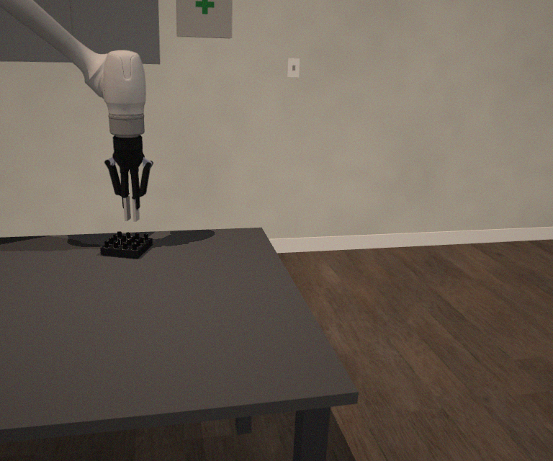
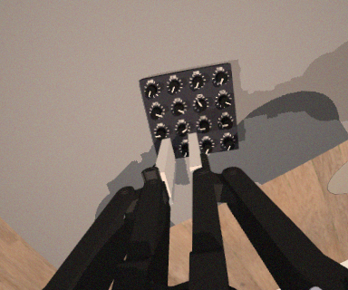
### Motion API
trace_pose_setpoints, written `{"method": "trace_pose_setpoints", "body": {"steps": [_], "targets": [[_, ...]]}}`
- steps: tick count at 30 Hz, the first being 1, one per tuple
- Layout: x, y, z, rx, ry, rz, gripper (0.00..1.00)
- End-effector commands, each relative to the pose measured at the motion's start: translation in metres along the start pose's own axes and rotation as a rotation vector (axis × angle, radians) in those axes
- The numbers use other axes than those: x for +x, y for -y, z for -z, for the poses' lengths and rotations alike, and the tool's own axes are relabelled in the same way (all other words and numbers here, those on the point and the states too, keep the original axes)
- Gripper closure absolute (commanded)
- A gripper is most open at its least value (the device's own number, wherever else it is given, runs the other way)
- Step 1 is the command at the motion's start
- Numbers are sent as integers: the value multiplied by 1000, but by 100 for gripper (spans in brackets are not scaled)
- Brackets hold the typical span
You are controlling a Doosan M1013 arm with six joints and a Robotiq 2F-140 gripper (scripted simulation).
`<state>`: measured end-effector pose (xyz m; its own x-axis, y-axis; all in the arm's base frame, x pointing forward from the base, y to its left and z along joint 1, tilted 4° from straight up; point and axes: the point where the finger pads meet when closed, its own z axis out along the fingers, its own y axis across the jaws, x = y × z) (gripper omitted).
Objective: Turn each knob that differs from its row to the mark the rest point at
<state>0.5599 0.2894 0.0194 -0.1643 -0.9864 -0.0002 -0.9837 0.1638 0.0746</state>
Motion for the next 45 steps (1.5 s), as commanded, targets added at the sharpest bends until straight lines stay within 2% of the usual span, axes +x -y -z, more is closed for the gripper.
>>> {"method": "trace_pose_setpoints", "body": {"steps": [1,17,45], "targets": [[0,0,0,0,0,0,88],[0,0,-5,0,0,0,88],[0,0,-37,0,0,0,88]]}}
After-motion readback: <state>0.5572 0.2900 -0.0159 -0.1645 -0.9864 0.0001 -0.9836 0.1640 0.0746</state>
